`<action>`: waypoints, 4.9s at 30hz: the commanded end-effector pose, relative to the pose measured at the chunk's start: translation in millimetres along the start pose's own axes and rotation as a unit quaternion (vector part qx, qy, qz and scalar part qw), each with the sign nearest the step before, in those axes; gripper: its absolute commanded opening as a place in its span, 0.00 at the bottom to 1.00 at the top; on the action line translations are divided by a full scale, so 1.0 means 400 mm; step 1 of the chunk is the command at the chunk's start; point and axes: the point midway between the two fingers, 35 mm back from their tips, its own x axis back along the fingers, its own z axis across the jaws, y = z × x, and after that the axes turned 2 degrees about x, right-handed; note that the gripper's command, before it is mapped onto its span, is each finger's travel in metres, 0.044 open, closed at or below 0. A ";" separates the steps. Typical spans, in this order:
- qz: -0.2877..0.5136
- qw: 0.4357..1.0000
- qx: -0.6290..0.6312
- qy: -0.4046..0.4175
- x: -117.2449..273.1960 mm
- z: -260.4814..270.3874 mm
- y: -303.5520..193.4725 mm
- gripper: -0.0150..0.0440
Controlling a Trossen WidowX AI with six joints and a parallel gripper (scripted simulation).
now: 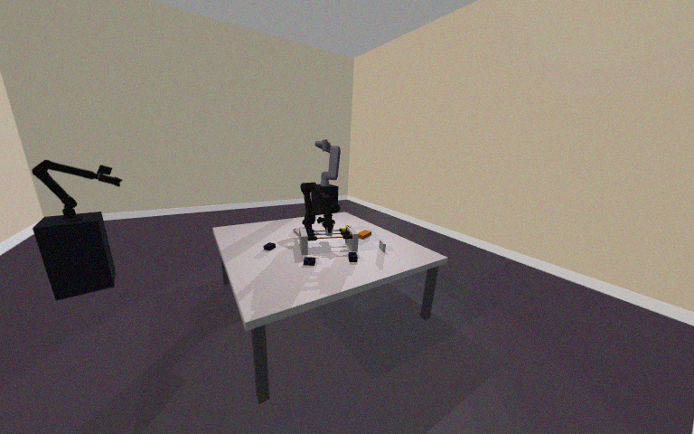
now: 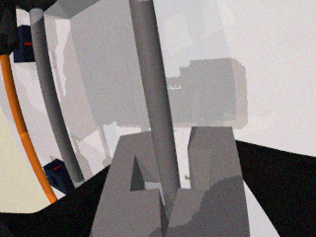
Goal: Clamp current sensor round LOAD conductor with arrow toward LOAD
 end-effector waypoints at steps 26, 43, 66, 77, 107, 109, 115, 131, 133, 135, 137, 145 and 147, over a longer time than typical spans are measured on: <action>-0.006 1.000 -0.006 0.010 0.001 0.011 0.006 0.25; -0.006 1.000 -0.006 0.010 0.001 0.011 0.006 0.25; -0.006 1.000 -0.006 0.010 0.001 0.011 0.006 0.25; -0.006 1.000 -0.006 0.010 0.001 0.011 0.006 0.25; 0.001 1.000 0.000 0.001 -0.005 -0.001 -0.001 0.52; 0.001 1.000 0.000 0.001 -0.005 -0.001 -0.001 0.61; 0.001 1.000 0.000 0.001 -0.005 -0.001 -0.001 0.69; 0.001 1.000 0.000 0.001 -0.005 -0.001 -0.001 0.69; 0.001 1.000 0.000 0.001 -0.005 -0.001 -0.001 0.69; 0.001 1.000 0.000 0.001 -0.005 -0.001 -0.001 0.69; 0.001 1.000 0.000 0.001 -0.005 -0.001 -0.001 0.69; 0.002 1.000 0.000 0.001 -0.005 0.000 -0.002 0.68; 0.002 1.000 0.000 0.001 -0.005 0.000 -0.002 0.65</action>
